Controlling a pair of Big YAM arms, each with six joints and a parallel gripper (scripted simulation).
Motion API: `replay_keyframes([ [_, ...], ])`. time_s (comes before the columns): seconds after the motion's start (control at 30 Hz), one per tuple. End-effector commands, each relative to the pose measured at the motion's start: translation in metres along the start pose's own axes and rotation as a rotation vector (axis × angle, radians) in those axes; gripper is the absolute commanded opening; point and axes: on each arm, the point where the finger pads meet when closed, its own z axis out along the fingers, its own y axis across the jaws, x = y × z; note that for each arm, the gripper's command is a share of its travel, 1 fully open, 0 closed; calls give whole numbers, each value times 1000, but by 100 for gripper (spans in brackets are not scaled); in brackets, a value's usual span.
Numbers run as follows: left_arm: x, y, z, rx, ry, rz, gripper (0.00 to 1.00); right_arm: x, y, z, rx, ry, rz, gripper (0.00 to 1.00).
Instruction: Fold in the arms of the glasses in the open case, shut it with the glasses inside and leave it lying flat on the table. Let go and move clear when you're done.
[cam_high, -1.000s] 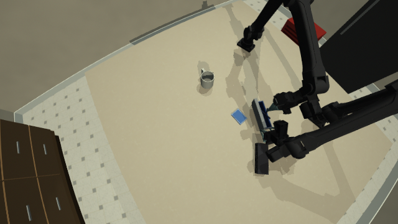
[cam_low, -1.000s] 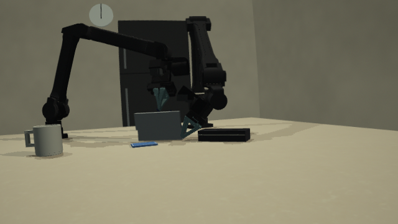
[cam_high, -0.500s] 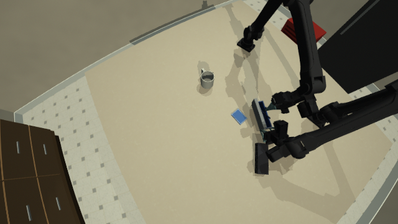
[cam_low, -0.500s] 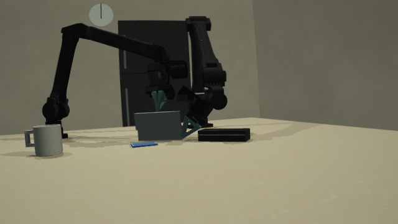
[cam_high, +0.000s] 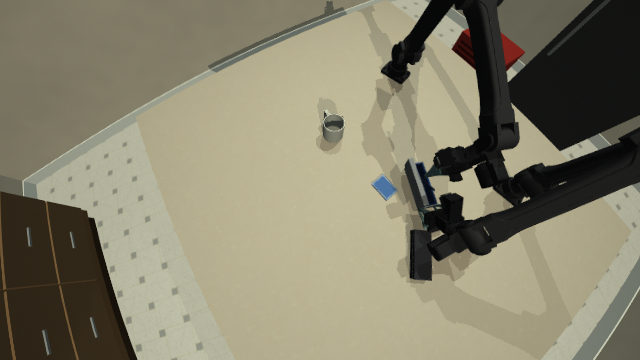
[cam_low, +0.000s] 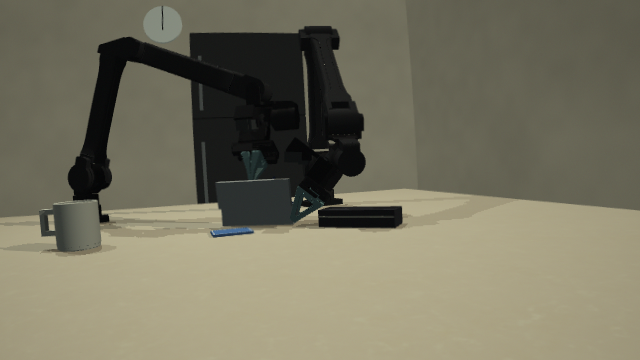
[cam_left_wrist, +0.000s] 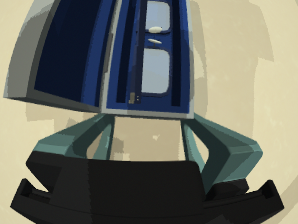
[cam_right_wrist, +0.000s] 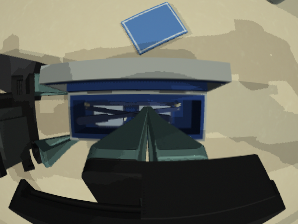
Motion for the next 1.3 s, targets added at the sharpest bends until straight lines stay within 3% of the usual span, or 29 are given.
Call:
replay_keyframes([
  [0.0,-2,3,-11,-21,4,-4,57,-10,1,-4,-20,-2,16,0],
  [0.37,-2,3,-11,-21,4,-4,57,-9,-3,-1,-26,-2,20,0],
  [0.43,-2,3,-11,-21,4,-4,57,0,-5,14,0,-1,4,0],
  [0.67,-2,3,-11,-21,4,-4,57,-5,-8,6,-24,-2,18,0],
  [1.27,-2,3,-11,-21,4,-4,57,1,-17,19,-22,-2,18,0],
])
